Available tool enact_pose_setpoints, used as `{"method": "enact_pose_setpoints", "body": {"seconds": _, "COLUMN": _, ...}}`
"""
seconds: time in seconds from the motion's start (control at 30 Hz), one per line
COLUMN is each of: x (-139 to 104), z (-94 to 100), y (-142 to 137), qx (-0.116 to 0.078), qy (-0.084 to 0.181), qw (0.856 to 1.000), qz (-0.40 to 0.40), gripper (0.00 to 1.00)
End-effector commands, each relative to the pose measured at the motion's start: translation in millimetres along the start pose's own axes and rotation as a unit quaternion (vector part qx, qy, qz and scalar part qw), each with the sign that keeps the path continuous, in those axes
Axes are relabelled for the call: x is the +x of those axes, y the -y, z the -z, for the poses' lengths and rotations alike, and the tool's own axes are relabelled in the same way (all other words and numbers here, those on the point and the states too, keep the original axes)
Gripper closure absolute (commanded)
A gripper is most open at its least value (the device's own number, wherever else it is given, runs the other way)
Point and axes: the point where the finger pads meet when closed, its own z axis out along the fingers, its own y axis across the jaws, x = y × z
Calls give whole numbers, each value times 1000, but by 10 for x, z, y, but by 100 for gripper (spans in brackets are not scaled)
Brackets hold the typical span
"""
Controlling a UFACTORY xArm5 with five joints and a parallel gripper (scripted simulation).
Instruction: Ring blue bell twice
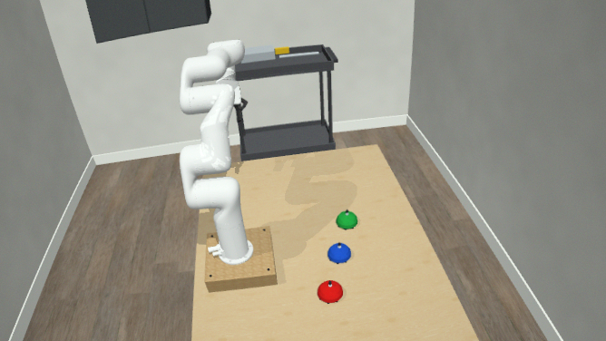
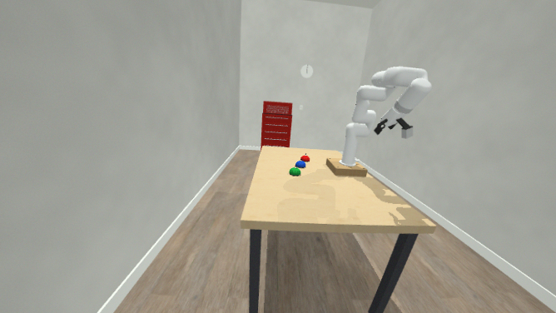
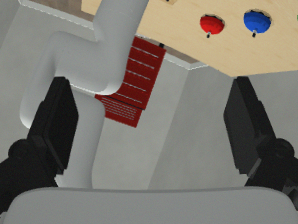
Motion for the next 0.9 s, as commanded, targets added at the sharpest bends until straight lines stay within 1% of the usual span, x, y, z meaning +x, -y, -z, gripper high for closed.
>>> {"method": "enact_pose_setpoints", "body": {"seconds": 0.0, "x": -18, "z": -21, "y": -127, "qx": 5, "qy": -13, "qw": 1000, "qz": -4, "gripper": 0}}
{"method": "enact_pose_setpoints", "body": {"seconds": 0.1, "x": -67, "z": -121, "y": -480, "qx": 20, "qy": -46, "qw": 999, "qz": -15, "gripper": 0}}
{"method": "enact_pose_setpoints", "body": {"seconds": 0.17, "x": -148, "z": -254, "y": -845, "qx": 33, "qy": -81, "qw": 996, "qz": -29, "gripper": 0}}
{"method": "enact_pose_setpoints", "body": {"seconds": 0.2, "x": -176, "z": -308, "y": -951, "qx": 39, "qy": -101, "qw": 993, "qz": -38, "gripper": 0}}
{"method": "enact_pose_setpoints", "body": {"seconds": 0.23, "x": -210, "z": -347, "y": -1060, "qx": 39, "qy": -101, "qw": 993, "qz": -38, "gripper": 0}}
{"method": "enact_pose_setpoints", "body": {"seconds": 0.3, "x": -300, "z": -498, "y": -1304, "qx": 50, "qy": -148, "qw": 986, "qz": -60, "gripper": 0}}
{"method": "enact_pose_setpoints", "body": {"seconds": 0.33, "x": -351, "z": -557, "y": -1433, "qx": 50, "qy": -148, "qw": 986, "qz": -60, "gripper": 0}}
{"method": "enact_pose_setpoints", "body": {"seconds": 0.4, "x": -351, "z": -557, "y": -1433, "qx": 50, "qy": -148, "qw": 986, "qz": -60, "gripper": 0}}
{"method": "enact_pose_setpoints", "body": {"seconds": 0.43, "x": -507, "z": -761, "y": -1763, "qx": 54, "qy": -173, "qw": 981, "qz": -74, "gripper": 0}}
{"method": "enact_pose_setpoints", "body": {"seconds": 0.47, "x": -550, "z": -835, "y": -1816, "qx": 56, "qy": -198, "qw": 975, "qz": -89, "gripper": 0}}
{"method": "enact_pose_setpoints", "body": {"seconds": 0.53, "x": -612, "z": -910, "y": -1937, "qx": 56, "qy": -198, "qw": 975, "qz": -89, "gripper": 0}}
{"method": "enact_pose_setpoints", "body": {"seconds": 0.57, "x": -664, "z": -998, "y": -2006, "qx": 56, "qy": -223, "qw": 967, "qz": -106, "gripper": 0}}
{"method": "enact_pose_setpoints", "body": {"seconds": 0.63, "x": -803, "z": -1160, "y": -2221, "qx": 56, "qy": -223, "qw": 967, "qz": -106, "gripper": 0}}
{"method": "enact_pose_setpoints", "body": {"seconds": 0.67, "x": -877, "z": -1278, "y": -2292, "qx": 54, "qy": -246, "qw": 960, "qz": -125, "gripper": 0}}
{"method": "enact_pose_setpoints", "body": {"seconds": 0.7, "x": -947, "z": -1361, "y": -2386, "qx": 54, "qy": -246, "qw": 960, "qz": -125, "gripper": 0}}
{"method": "enact_pose_setpoints", "body": {"seconds": 0.73, "x": -1015, "z": -1471, "y": -2441, "qx": 51, "qy": -269, "qw": 951, "qz": -144, "gripper": 0}}
{"method": "enact_pose_setpoints", "body": {"seconds": 0.8, "x": -1152, "z": -1642, "y": -2595, "qx": 51, "qy": -269, "qw": 951, "qz": -144, "gripper": 0}}
{"method": "enact_pose_setpoints", "body": {"seconds": 0.83, "x": -1240, "z": -1782, "y": -2648, "qx": 47, "qy": -289, "qw": 942, "qz": -165, "gripper": 0}}
{"method": "enact_pose_setpoints", "body": {"seconds": 0.87, "x": -1318, "z": -1880, "y": -2720, "qx": 47, "qy": -289, "qw": 942, "qz": -165, "gripper": 0}}
